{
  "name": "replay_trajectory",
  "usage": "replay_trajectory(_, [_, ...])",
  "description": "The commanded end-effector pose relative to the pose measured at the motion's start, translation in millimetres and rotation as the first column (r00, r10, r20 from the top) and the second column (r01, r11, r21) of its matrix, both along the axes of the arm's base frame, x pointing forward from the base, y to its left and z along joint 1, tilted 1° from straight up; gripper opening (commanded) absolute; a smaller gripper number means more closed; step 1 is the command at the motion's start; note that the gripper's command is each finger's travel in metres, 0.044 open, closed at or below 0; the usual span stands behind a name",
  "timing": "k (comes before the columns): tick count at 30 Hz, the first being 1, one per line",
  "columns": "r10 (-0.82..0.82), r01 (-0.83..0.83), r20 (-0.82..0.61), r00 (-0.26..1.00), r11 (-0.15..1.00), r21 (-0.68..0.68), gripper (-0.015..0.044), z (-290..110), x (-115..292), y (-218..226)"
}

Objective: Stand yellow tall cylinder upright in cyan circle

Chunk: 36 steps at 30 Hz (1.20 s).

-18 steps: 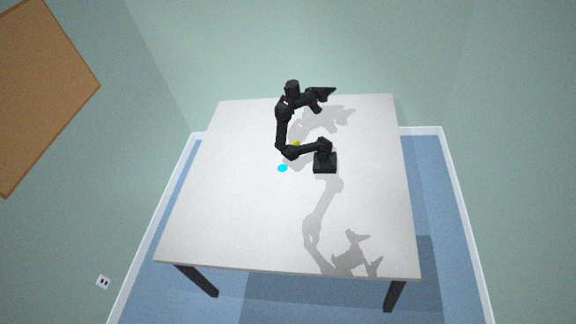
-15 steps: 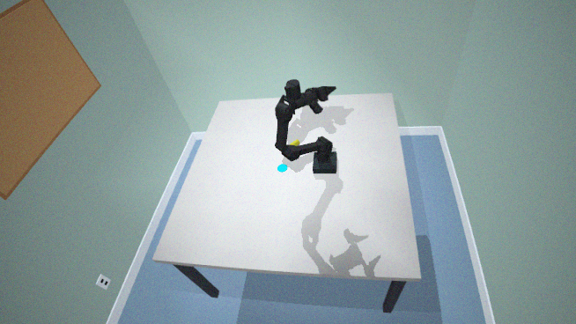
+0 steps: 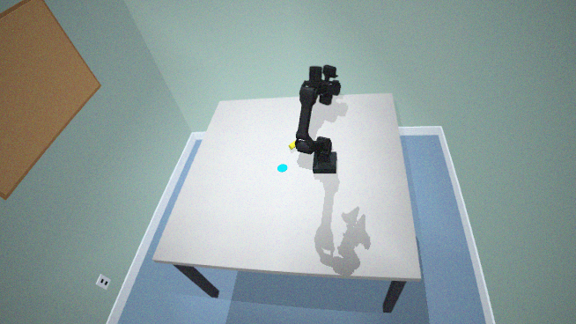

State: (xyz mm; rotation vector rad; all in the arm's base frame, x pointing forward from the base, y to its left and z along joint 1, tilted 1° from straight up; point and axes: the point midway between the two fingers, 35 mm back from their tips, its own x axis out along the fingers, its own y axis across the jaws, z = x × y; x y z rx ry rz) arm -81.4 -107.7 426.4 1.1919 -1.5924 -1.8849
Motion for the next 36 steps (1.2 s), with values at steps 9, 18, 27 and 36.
replay_trajectory(9, [0.876,-0.489,-0.216,0.431,0.428,0.76,0.0309,-87,63,-103])
replay_trajectory(18, [0.963,-0.284,-0.029,-0.267,-0.05,0.957,0.0309,-142,126,-126])
replay_trajectory(27, [0.521,0.161,0.272,-0.809,-0.249,0.955,0.0309,-200,193,-118])
replay_trajectory(36, [-0.221,0.534,0.51,-0.831,-0.065,0.843,0.0309,-257,249,-80])
